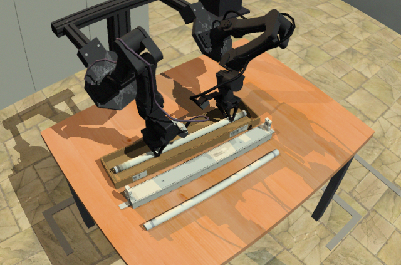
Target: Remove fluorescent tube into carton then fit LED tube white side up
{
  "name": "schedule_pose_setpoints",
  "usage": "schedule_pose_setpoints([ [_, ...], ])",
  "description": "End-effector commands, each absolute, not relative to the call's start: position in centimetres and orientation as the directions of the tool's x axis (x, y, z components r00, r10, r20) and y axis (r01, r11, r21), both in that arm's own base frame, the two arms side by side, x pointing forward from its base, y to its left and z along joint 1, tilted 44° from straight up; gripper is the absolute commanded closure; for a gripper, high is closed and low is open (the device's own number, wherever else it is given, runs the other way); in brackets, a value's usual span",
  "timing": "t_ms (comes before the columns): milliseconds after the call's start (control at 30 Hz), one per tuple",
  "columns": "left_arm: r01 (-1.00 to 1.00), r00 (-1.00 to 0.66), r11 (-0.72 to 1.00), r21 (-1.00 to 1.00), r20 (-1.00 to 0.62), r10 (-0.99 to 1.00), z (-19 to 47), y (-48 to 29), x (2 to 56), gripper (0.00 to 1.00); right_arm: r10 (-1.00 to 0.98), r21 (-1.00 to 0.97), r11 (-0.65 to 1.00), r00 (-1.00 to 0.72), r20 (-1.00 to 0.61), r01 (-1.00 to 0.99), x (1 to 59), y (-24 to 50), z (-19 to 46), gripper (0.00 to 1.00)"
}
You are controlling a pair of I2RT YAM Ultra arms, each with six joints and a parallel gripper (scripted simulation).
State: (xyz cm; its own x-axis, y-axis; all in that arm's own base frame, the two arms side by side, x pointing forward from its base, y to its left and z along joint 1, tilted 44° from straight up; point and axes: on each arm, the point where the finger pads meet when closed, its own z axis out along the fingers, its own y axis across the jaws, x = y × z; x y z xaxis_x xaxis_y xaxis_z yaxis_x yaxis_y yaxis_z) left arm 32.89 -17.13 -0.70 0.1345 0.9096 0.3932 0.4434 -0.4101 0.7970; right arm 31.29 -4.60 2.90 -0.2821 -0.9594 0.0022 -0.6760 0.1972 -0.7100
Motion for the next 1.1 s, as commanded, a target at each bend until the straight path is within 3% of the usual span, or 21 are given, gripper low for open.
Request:
schedule_pose_setpoints([
  [0, 0.461, 0.181, -0.454, 0.763, 0.42, 0.889, -2.0, -17.3, 31.7, 0.68, -0.963, -0.723, 0.196, -0.268, -0.016, -0.662, 31.8, -4.4, 3.6, 0.89],
  [233, 0.461, 0.181, -0.454, 0.763, 0.42, 0.889, -2.0, -17.3, 31.7, 0.68, -0.963, -0.723, 0.196, -0.268, -0.016, -0.662, 31.8, -4.4, 3.6, 0.89],
  [267, 0.461, 0.181, -0.454, 0.763, 0.42, 0.889, -2.0, -17.3, 31.7, 0.68, -0.963, -0.723, 0.196, -0.268, -0.016, -0.662, 31.8, -4.4, 3.6, 0.68],
  [900, 0.461, 0.181, -0.454, 0.763, 0.42, 0.889, -2.0, -17.3, 31.7, 0.68, -0.963, -0.723, 0.197, -0.268, -0.016, -0.662, 31.8, -4.4, 3.6, 0.68],
  [967, 0.463, 0.137, -0.427, 0.777, 0.413, 0.901, -0.6, -16.6, 30.8, 0.68, -0.962, -0.665, 0.199, -0.274, 0.009, -0.72, 28.8, -3.8, 2.3, 0.68],
  [1067, 0.461, 0.137, -0.424, 0.78, 0.409, 0.902, 0.0, -16.8, 29.9, 0.68, -0.96, -0.696, 0.201, -0.282, 0.001, -0.689, 29.5, -3.8, 5.0, 0.68],
])
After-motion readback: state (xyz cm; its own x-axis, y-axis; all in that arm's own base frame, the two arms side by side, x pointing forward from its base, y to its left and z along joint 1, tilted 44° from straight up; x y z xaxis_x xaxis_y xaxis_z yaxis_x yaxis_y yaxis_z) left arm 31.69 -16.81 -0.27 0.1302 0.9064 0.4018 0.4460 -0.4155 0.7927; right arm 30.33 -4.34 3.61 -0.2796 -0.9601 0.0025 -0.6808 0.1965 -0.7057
